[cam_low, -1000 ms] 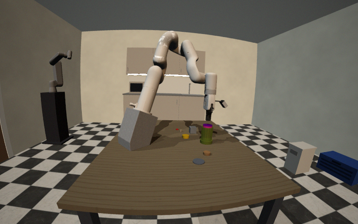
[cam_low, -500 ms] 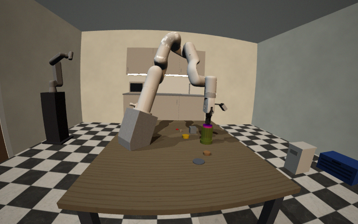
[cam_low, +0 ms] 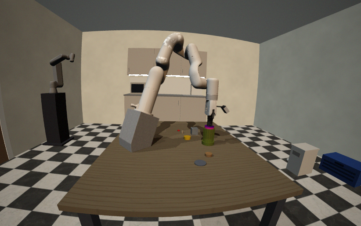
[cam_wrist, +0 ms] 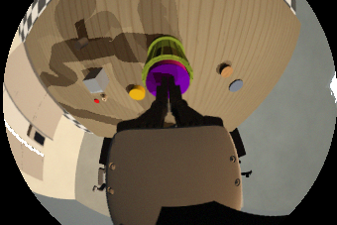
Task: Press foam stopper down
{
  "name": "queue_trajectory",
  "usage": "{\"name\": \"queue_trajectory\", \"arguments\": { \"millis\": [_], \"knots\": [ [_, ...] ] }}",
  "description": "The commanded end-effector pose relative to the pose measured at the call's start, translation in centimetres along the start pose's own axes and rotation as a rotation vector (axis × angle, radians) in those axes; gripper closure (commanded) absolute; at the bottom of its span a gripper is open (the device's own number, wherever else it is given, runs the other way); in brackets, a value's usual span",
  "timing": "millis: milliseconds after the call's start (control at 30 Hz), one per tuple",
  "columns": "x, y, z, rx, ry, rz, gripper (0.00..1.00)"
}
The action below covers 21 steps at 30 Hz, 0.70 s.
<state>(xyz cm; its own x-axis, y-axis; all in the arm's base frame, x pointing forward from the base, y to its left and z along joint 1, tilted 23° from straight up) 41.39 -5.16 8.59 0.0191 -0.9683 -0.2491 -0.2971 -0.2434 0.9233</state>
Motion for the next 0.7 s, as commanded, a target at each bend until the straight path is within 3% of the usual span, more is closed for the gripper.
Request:
{"name": "queue_trajectory", "arguments": {
  "millis": [0, 667],
  "knots": [
    [0.01, 0.03, -0.11, 0.003, 0.000, 0.001, 1.00],
    [0.01, -0.61, -0.12, 0.003, 0.000, 0.001, 1.00]
  ]
}}
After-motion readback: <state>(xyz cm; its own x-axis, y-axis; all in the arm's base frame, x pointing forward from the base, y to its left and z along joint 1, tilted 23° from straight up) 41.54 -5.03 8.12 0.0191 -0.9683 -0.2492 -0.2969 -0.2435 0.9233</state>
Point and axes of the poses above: the point where the finger pads meet when closed, its own y axis back along the fingers, its own x axis across the jaws, z = x × y, the point moved 2 cm from there along y, back along the fingers, and after that the axes turned 3 degrees about y, right-handed, at the moved point
